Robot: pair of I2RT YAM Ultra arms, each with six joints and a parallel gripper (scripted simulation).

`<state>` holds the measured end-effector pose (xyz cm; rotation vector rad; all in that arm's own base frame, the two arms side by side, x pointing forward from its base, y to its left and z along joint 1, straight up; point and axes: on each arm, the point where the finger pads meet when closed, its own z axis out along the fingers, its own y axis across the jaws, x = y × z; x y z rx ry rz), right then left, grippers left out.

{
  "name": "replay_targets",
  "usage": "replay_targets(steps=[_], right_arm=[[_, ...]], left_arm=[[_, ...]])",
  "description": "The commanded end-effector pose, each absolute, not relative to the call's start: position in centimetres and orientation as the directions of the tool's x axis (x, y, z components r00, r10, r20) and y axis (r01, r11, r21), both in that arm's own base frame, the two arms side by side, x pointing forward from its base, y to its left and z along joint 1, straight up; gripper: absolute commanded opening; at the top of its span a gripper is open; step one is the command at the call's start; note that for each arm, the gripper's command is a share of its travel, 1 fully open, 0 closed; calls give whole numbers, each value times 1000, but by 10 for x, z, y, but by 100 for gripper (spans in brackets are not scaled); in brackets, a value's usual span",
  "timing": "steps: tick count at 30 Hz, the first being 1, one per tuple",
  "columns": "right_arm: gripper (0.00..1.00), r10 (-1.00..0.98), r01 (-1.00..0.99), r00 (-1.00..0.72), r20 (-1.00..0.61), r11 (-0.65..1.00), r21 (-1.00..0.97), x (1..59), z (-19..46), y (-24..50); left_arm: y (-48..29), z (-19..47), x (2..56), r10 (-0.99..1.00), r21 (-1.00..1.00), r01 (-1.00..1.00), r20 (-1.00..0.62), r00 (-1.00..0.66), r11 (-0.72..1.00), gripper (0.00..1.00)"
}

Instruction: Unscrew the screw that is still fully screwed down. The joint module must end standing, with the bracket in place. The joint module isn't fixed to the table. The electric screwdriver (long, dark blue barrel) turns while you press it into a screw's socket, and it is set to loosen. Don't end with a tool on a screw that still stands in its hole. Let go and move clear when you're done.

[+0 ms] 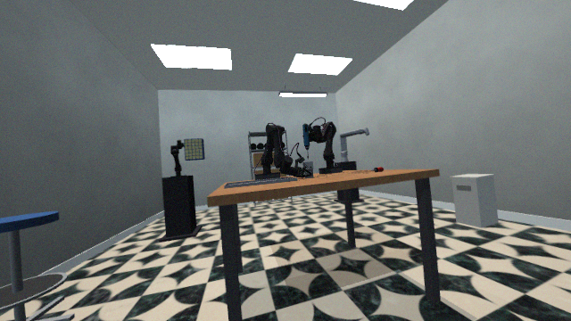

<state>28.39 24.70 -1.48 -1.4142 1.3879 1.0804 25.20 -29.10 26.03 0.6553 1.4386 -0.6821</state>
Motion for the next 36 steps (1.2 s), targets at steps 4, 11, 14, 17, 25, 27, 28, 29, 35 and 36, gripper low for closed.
replay_targets(steps=[4,11,14,17,25,27,28,29,35,36], right_arm=[[59,-249,-1000,24,-968,-22,-19,287,-9,249],[59,-249,-1000,24,-968,-22,-19,287,-9,249],[59,-249,-1000,24,-968,-22,-19,287,-9,249],[59,-249,-1000,24,-968,-22,-19,287,-9,249],[59,-249,-1000,24,-968,-22,-19,287,-9,249],[59,-249,-1000,24,-968,-22,-19,287,-9,249],[59,-249,-1000,24,-968,-22,-19,287,-9,249],[59,-249,-1000,24,-968,-22,-19,287,-9,249],[59,-249,-1000,24,-968,-22,-19,287,-9,249],[59,-249,-1000,24,-968,-22,-19,287,-9,249]], left_arm=[[-280,315,247,-147,0,756,-981,127,655,42],[-276,308,243,-137,0,756,-983,118,655,42],[-273,305,240,-131,0,756,-985,113,654,42],[-270,309,238,-138,0,756,-983,119,654,42],[-268,313,236,-144,0,756,-982,125,655,42],[-267,306,236,-134,0,756,-984,116,655,42],[-267,303,235,-129,0,756,-985,111,655,42],[-267,306,235,-134,0,756,-984,116,655,42],[-265,306,233,-134,0,756,-984,116,654,42],[-265,310,233,-139,0,756,-983,121,654,42]])
